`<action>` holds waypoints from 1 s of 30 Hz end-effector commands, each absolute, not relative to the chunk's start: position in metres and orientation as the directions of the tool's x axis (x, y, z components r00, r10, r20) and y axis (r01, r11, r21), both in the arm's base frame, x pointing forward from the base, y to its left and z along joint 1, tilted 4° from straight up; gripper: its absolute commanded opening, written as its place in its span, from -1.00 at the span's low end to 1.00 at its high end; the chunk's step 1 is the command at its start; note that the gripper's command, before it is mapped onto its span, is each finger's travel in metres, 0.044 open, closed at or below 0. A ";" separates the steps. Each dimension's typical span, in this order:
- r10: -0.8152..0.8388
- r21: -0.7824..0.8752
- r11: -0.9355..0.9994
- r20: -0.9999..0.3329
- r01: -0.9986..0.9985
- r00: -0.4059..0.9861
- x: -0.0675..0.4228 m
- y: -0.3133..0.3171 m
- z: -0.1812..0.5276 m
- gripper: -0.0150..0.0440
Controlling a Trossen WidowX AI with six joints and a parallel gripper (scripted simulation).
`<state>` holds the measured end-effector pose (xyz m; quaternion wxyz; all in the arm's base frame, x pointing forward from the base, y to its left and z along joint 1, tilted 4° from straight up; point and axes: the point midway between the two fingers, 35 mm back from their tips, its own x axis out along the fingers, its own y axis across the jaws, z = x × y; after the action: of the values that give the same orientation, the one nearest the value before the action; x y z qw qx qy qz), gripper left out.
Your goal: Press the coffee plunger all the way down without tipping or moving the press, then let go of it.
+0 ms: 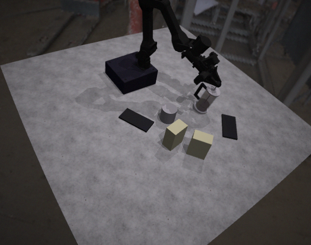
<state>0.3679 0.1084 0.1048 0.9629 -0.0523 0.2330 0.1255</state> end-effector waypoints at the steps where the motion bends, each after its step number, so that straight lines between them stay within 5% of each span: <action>1: 0.208 -0.052 0.961 -0.512 -0.272 0.834 0.366 0.107 0.088 -0.08; 30: 0.208 -0.052 0.961 -0.511 -0.272 0.834 0.373 0.109 0.091 -0.08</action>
<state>0.3730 0.1095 0.0955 0.9581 -0.0558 0.2518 0.1249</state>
